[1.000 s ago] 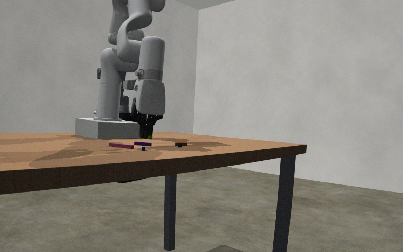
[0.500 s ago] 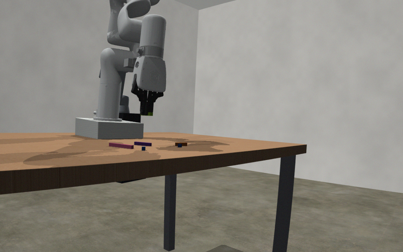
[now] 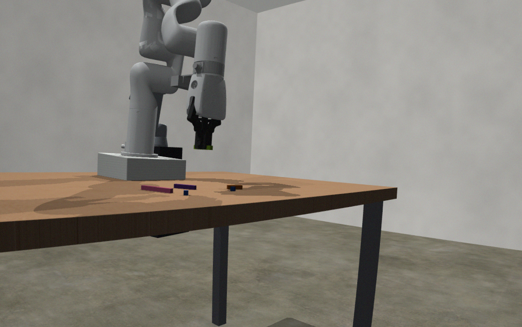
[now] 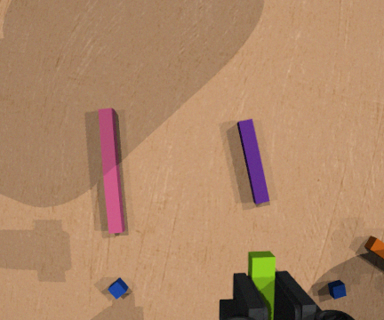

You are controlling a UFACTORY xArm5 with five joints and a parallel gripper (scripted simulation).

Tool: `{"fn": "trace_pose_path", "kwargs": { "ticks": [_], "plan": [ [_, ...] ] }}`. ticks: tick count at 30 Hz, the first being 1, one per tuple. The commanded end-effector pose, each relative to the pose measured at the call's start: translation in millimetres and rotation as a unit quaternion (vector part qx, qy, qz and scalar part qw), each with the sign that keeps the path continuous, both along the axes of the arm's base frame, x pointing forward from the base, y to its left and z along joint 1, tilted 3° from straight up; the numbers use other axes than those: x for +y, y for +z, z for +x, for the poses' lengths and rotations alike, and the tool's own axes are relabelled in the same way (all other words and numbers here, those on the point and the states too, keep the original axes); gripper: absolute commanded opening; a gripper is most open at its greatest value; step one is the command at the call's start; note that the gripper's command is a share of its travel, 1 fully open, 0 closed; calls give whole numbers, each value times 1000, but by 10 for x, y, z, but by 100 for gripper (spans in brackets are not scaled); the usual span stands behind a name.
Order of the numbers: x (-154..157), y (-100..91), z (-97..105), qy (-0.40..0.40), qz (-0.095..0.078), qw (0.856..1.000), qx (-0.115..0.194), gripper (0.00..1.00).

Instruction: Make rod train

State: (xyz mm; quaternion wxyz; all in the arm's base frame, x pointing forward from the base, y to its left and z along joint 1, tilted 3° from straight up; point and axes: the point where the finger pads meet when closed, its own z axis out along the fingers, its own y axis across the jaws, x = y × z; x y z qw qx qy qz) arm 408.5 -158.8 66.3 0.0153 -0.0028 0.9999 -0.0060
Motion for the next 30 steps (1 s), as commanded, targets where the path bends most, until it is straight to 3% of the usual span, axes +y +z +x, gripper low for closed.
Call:
{"fn": "trace_pose_path", "kwargs": {
  "ticks": [1, 11, 13, 14, 18, 26, 30],
  "plan": [
    [271, 21, 117, 84, -3, 996, -2, 4],
    [830, 34, 253, 246, -6, 969, -2, 4],
    [830, 34, 253, 246, -6, 969, -2, 4],
    [996, 38, 279, 293, -7, 956, -2, 4],
    [1171, 42, 299, 341, -9, 940, -3, 4],
    [1632, 53, 318, 462, -12, 887, -3, 4],
    [1665, 53, 317, 470, -12, 882, -3, 4]
  ]
}}
